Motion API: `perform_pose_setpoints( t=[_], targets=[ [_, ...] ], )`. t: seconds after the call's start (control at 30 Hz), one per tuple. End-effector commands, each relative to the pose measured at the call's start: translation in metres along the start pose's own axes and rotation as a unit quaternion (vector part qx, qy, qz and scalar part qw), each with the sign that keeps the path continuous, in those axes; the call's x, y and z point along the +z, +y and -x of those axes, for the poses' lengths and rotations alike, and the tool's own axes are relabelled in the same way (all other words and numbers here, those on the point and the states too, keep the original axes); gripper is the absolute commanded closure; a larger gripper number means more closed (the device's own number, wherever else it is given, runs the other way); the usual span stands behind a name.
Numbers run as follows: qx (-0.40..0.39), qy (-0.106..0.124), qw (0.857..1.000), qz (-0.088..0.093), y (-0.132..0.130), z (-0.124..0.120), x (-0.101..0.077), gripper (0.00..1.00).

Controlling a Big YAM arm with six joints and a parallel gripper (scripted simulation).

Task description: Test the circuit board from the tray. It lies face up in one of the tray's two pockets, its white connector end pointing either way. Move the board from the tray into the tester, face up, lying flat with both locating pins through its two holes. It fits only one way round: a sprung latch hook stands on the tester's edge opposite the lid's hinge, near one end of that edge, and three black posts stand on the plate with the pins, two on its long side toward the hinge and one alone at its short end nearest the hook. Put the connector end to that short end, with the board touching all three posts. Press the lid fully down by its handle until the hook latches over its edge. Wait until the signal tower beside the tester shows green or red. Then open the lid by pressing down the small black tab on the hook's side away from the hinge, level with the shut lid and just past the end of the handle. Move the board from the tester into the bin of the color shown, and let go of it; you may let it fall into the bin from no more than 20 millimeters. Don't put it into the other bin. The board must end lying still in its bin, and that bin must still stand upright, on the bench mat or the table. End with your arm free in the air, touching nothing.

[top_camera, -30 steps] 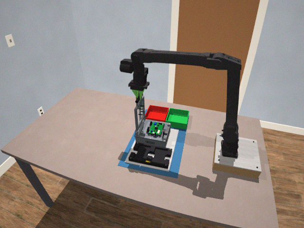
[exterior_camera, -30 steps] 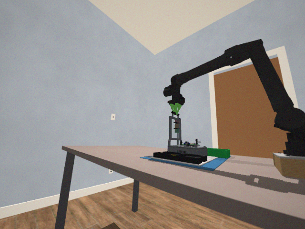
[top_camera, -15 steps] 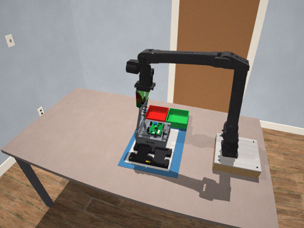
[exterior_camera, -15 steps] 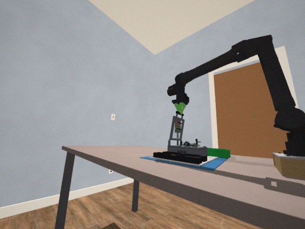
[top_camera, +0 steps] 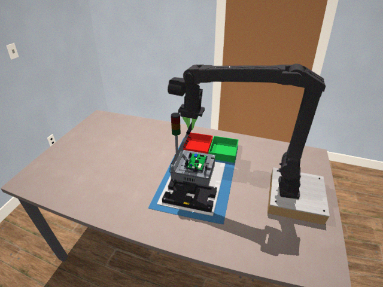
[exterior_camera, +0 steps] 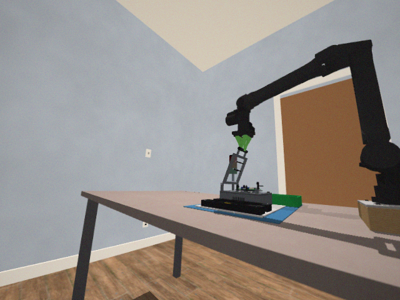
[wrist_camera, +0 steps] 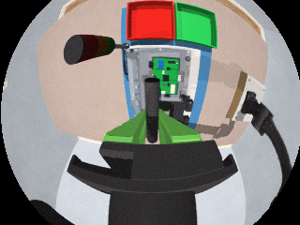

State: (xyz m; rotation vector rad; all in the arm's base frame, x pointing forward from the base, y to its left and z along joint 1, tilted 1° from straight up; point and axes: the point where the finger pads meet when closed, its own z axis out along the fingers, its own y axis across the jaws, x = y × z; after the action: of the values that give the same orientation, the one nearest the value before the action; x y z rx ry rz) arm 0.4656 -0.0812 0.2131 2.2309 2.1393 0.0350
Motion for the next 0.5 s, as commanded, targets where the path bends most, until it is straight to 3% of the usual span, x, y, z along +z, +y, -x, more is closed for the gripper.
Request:
perform_pose_setpoints(
  t=[0.0,0.07,0.13,0.27,0.33,0.4,0.47],
  targets=[
    [0.001,0.001,1.0,-0.015,-0.015,0.004,0.003,1.0],
    [0.0,-0.001,1.0,0.001,-0.017,0.005,-0.001,1.0],
    [0.0,0.0,1.0,-0.008,-0.027,0.004,0.002,1.0],
    [0.0,-0.001,1.0,0.001,-0.034,0.005,0.009,1.0],
    [0.0,0.001,1.0,-0.01,-0.042,0.004,0.016,1.0],
    [0.0,-0.001,1.0,-0.002,-0.043,0.005,0.02,1.0],
    [0.0,0.0,1.0,-0.009,-0.048,0.005,0.029,1.0]
  ],
)
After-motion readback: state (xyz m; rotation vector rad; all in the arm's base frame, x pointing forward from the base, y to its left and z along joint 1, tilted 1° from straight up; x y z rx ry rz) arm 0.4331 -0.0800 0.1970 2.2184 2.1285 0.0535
